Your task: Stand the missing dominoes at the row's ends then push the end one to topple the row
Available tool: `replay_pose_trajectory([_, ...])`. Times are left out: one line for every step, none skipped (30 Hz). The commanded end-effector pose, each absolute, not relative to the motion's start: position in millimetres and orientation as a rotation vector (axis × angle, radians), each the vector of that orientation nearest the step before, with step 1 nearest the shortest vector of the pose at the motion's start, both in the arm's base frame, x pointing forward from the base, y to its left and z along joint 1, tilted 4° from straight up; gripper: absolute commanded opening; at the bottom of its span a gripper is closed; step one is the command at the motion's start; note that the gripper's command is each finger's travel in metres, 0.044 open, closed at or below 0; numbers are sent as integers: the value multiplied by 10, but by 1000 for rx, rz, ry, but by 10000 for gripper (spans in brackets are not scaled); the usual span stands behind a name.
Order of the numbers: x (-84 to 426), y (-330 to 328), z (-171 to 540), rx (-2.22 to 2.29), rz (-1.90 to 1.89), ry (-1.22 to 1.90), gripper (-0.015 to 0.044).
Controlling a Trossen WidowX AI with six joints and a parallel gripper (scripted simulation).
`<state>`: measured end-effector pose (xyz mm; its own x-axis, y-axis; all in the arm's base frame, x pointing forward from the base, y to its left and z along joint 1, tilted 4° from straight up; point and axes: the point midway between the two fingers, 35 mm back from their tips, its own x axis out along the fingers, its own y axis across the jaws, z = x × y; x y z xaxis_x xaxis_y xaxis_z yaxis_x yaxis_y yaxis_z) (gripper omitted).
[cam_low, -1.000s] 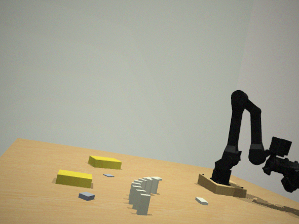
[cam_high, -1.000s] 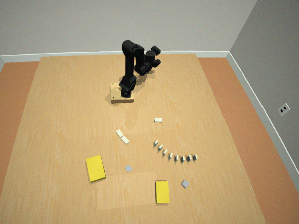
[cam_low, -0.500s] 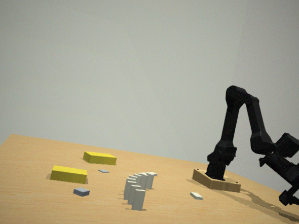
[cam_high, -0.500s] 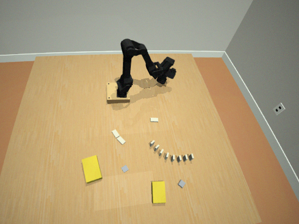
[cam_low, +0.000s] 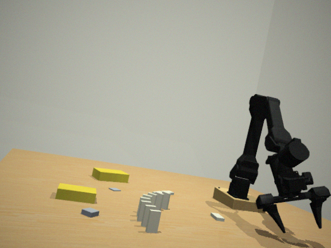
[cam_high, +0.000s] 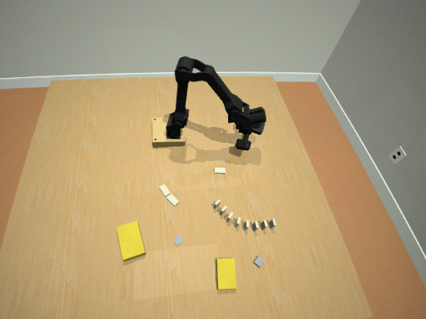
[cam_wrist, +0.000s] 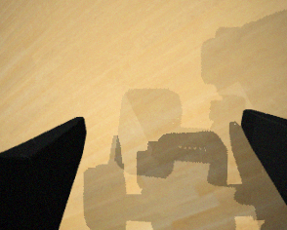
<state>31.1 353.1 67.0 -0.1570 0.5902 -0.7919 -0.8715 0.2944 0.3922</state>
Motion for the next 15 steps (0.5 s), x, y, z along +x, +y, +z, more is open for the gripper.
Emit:
replay_pose_trajectory([996, 3203, 679, -598, 1229, 1076, 440])
replay_pose_trajectory([1107, 3125, 691, -646, 1217, 1074, 440])
replay_pose_trajectory([1212, 3040, 705, -694, 1206, 1074, 440])
replay_pose_trajectory([1311, 2951, 722, -741, 1197, 1076, 440])
replay_pose_trajectory([1405, 2857, 742, -789, 1190, 1080, 440])
replay_pose_trajectory([1493, 2758, 763, -837, 1184, 1087, 440])
replay_pose_trajectory([1573, 2655, 788, -884, 1181, 1097, 440])
replay_pose_trajectory([1648, 2551, 818, -934, 1181, 1109, 440])
replay_pose_trajectory([1716, 2445, 850, -981, 1182, 1123, 440])
replay_pose_trajectory([1778, 2336, 886, -1028, 1187, 1138, 440])
replay_pose_trajectory([1833, 2226, 924, -1072, 1194, 1155, 440])
replay_pose_trajectory([1861, 2166, 946, -1095, 1199, 1165, 440])
replay_pose_trajectory([1869, 2148, 952, -1102, 1200, 1168, 440])
replay_pose_trajectory([1869, 2148, 952, -1102, 1200, 1168, 440])
replay_pose_trajectory([1869, 2148, 952, -1102, 1200, 1168, 440])
